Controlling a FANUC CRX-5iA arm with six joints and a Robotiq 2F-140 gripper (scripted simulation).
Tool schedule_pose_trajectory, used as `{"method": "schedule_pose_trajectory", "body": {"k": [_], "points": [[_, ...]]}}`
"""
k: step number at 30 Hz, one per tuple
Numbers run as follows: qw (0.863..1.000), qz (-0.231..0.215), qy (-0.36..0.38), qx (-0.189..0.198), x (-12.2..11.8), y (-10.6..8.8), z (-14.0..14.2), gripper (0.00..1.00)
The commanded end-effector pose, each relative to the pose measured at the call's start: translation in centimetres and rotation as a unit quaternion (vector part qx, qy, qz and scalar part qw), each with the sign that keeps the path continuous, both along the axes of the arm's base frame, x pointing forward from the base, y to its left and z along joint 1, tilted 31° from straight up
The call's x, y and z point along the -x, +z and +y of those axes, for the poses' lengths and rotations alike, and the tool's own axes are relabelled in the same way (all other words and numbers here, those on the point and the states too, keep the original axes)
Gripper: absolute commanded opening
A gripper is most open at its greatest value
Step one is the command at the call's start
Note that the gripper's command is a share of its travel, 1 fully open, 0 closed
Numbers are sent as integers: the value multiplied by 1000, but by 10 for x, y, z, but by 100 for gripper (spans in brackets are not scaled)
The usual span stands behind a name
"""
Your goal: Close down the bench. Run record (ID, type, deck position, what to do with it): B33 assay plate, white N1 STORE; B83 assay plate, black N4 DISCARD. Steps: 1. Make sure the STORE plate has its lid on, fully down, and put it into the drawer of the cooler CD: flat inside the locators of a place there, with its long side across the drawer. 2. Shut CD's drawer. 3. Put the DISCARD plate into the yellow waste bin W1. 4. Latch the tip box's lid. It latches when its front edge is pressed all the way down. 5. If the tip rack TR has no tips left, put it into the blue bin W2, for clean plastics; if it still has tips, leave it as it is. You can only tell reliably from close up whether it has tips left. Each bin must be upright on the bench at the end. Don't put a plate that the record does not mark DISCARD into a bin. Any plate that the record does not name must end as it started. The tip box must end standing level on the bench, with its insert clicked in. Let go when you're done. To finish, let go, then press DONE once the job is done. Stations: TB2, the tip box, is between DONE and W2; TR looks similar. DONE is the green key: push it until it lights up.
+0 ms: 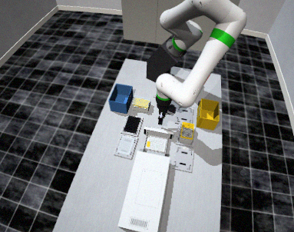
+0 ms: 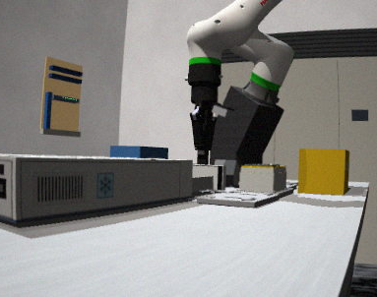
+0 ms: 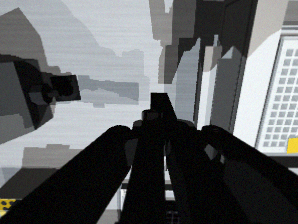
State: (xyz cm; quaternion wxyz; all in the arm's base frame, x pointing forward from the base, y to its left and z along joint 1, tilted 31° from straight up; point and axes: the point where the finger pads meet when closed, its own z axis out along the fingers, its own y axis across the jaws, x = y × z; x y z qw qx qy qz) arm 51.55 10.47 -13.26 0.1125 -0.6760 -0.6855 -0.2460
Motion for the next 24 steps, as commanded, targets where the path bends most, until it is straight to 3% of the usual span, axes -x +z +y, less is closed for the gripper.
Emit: {"method": "schedule_pose_trajectory", "body": {"k": [1,24], "points": [[1000,-1,0,0,-1,-2,1,10],[1000,-1,0,0,-6,-26,14,10]]}}
